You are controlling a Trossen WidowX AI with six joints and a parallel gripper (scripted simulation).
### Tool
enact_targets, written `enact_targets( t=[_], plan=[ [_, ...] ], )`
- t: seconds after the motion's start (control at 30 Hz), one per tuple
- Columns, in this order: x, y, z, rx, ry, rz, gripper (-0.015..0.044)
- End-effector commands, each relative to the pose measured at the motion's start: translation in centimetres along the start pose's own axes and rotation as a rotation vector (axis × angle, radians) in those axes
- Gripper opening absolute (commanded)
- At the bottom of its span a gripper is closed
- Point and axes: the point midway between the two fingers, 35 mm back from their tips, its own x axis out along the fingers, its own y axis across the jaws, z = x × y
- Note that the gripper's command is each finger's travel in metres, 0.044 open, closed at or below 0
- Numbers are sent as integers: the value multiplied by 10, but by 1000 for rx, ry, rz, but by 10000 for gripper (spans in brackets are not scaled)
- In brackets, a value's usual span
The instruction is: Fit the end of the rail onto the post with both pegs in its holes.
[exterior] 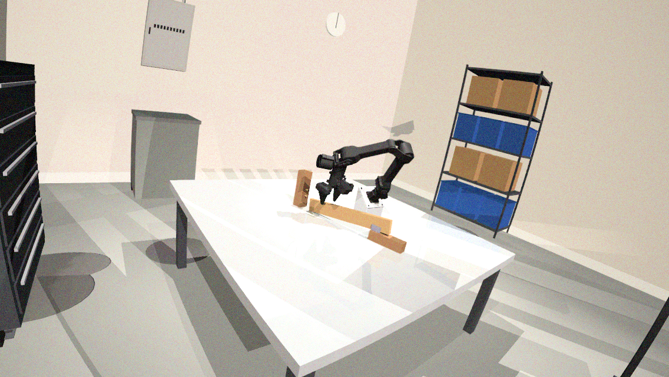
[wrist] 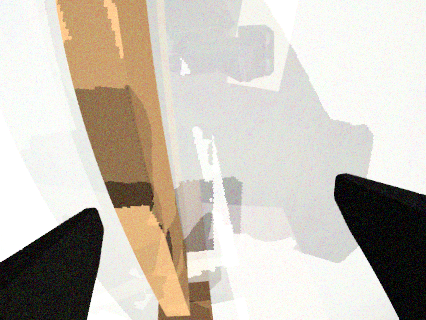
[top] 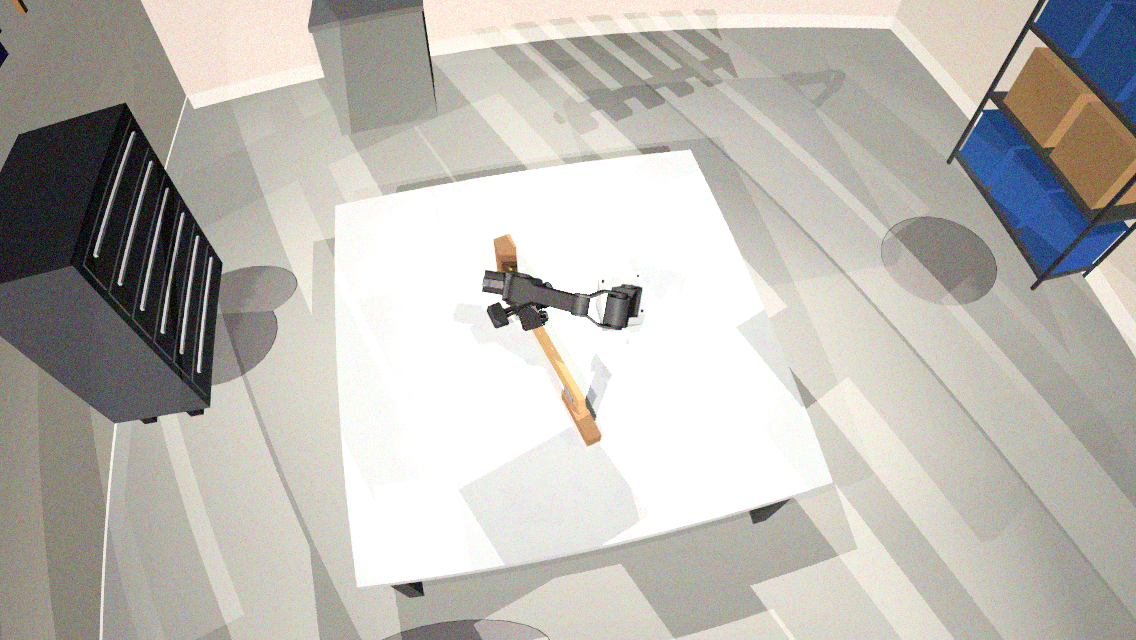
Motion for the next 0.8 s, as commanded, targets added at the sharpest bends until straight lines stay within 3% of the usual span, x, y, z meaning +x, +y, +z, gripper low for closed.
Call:
enact_targets(
  t=[0.0,0.77],
  plan=[
    [-5,34,-19,37,-138,0,440],
    [20,33,-17,40,-144,-1,440]
  ],
)
